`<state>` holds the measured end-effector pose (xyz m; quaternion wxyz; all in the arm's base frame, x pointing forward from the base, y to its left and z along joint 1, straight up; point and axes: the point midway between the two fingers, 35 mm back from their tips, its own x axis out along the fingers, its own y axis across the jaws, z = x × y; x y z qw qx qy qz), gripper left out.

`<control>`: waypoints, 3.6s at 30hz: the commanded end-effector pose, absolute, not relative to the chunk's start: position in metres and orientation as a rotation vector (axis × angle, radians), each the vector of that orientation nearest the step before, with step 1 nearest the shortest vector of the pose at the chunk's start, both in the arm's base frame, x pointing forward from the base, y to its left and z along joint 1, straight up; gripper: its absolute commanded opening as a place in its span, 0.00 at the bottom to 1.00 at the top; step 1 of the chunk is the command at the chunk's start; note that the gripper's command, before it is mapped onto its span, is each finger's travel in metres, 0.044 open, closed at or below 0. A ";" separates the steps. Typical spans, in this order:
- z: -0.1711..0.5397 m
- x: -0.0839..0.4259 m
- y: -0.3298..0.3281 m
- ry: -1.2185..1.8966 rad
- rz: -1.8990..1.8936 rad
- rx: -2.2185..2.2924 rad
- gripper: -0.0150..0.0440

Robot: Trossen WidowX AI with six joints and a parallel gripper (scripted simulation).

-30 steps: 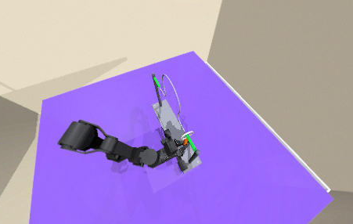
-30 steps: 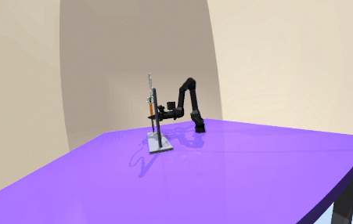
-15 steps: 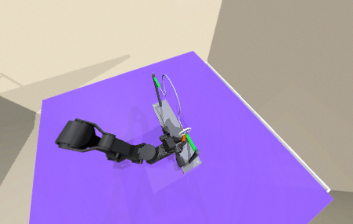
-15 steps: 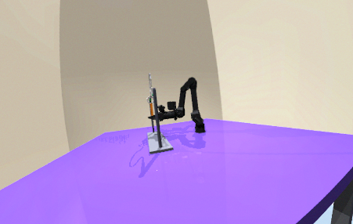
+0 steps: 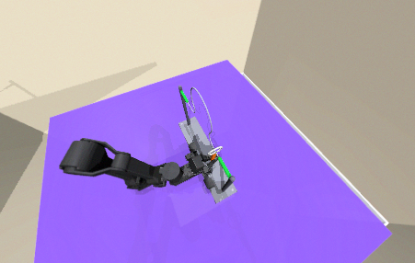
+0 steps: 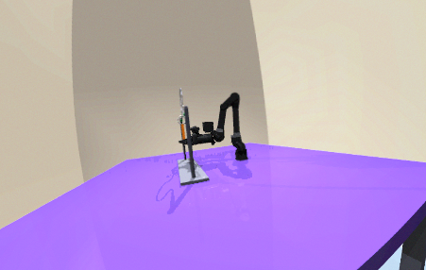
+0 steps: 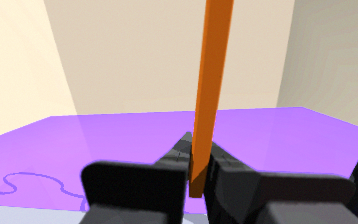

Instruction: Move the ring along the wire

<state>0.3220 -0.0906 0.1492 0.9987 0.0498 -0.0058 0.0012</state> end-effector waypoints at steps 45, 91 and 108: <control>0.226 0.283 0.030 0.276 0.158 0.952 0.00; 0.372 0.254 0.037 0.388 0.482 1.823 0.00; 0.380 0.254 0.034 0.409 0.453 1.742 0.00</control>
